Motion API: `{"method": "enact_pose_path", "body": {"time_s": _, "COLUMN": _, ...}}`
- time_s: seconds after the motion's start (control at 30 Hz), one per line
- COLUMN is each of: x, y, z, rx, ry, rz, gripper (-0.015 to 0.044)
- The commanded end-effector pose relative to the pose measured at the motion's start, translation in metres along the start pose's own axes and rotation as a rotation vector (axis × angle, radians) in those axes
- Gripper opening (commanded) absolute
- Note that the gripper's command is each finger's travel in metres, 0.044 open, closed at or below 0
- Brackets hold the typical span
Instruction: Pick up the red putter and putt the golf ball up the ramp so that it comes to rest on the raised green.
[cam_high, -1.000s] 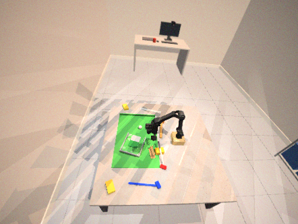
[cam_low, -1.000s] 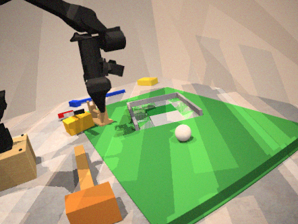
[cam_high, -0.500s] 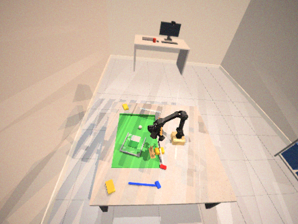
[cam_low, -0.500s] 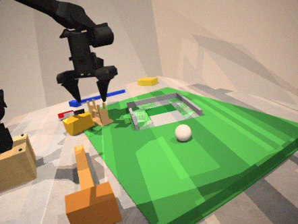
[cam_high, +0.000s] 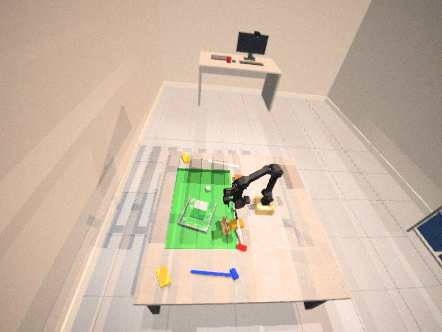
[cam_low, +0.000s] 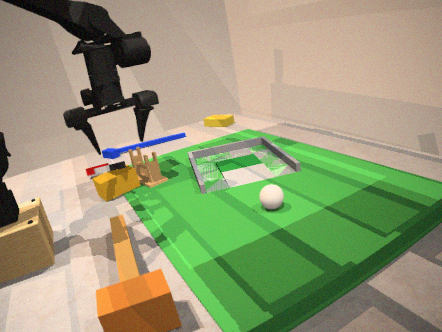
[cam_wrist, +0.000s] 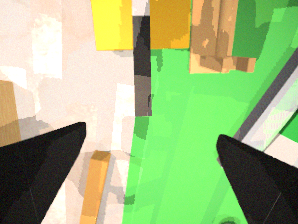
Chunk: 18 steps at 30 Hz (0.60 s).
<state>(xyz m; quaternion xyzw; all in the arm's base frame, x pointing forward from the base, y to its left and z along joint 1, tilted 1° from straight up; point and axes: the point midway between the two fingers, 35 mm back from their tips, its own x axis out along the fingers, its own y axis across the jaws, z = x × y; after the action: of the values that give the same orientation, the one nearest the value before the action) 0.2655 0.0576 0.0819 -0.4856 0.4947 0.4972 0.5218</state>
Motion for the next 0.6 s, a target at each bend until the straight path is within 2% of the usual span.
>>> {"method": "enact_pose_path", "body": {"time_s": 0.0, "x": 0.0, "y": 0.007, "z": 0.0, "rx": -0.122, "ry": 0.01, "rz": 0.005, "gripper": 0.044}}
{"method": "enact_pose_path", "body": {"time_s": 0.23, "x": 0.001, "y": 0.007, "z": 0.0, "rx": -0.122, "ry": 0.01, "rz": 0.005, "gripper": 0.044}}
{"method": "enact_pose_path", "body": {"time_s": 0.43, "x": 0.023, "y": 0.007, "z": 0.0, "rx": -0.122, "ry": 0.01, "rz": 0.005, "gripper": 0.044}}
{"method": "enact_pose_path", "body": {"time_s": 0.57, "x": 0.024, "y": 0.007, "z": 0.0, "rx": -0.122, "ry": 0.01, "rz": 0.006, "gripper": 0.044}}
